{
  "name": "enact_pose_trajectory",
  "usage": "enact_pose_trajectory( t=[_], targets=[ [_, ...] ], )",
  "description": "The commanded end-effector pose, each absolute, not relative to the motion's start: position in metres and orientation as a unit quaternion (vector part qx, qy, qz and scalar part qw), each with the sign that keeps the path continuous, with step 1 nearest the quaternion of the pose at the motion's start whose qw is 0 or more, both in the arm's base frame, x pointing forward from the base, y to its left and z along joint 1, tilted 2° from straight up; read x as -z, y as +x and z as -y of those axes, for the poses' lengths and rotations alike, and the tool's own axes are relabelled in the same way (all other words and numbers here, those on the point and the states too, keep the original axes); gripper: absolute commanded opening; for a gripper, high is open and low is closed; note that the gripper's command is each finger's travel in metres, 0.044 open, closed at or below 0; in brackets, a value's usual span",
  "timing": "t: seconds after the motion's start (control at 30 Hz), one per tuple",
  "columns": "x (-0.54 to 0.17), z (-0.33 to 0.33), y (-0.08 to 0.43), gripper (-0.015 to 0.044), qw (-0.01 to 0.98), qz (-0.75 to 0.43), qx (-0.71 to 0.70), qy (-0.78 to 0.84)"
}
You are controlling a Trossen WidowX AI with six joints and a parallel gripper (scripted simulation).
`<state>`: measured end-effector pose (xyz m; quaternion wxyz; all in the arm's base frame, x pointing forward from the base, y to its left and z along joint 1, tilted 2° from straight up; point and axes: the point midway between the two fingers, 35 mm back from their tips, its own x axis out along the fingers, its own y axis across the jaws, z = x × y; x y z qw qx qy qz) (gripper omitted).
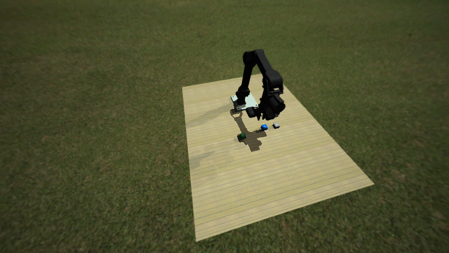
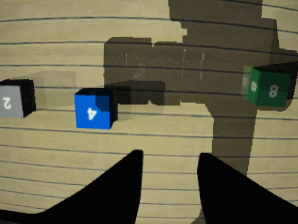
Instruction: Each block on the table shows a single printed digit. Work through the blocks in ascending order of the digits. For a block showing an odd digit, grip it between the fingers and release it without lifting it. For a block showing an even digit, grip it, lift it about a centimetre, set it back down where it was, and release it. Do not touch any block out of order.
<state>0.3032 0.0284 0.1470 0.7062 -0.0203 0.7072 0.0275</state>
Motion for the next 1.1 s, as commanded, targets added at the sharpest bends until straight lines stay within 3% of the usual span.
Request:
enact_pose_trajectory(
  t=[0.0,0.23,0.6,1.07],
  targets=[
    [-0.146,0.020,0.312,0.0120,0.704,-0.709,-0.022,-0.018],
    [-0.144,0.083,0.313,0.0120,0.705,-0.708,-0.033,-0.017],
    [-0.063,0.081,0.313,0.0400,0.705,-0.708,-0.033,-0.017],
    [-0.046,0.081,0.313,0.0400,0.705,-0.708,-0.033,-0.017]
  ],
)
